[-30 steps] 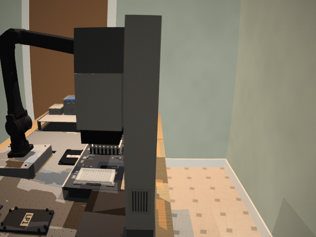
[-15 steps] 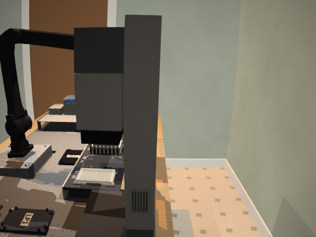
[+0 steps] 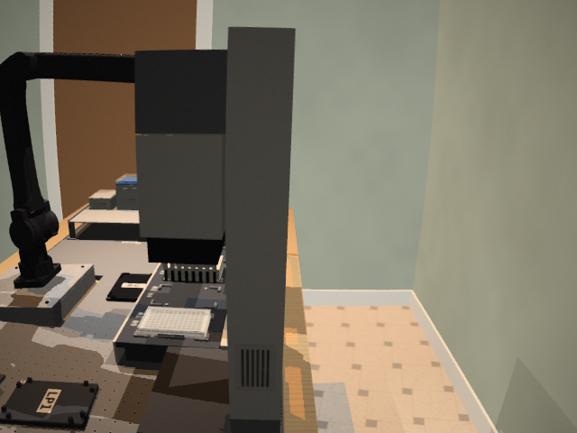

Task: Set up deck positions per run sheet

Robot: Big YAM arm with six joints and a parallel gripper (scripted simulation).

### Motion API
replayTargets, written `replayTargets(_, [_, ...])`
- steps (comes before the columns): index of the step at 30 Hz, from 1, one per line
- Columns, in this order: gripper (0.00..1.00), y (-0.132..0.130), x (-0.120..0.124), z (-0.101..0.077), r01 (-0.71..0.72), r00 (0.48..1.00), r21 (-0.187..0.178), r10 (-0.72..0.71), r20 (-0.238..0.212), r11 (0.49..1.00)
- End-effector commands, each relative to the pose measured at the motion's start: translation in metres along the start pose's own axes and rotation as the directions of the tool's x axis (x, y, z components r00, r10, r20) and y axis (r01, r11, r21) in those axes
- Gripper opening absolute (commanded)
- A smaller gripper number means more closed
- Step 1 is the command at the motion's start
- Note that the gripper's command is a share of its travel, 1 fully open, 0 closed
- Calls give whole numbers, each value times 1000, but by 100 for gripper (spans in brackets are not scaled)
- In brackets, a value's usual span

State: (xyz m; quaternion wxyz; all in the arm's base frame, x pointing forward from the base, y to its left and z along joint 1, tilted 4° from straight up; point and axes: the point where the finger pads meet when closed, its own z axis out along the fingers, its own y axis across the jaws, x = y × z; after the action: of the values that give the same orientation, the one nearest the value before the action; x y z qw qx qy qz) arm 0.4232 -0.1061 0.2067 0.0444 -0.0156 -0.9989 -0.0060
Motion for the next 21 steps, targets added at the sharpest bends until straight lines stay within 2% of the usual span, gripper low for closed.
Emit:
replayTargets(1, [0,0,-14,-46,-8,996,16,7,90,1000])
replayTargets(4, [0,0,-14,-50,-8,996,16,7,91,1000])
replayTargets(21, [0,0,-15,-48,-8,996,15,7,87,1000])
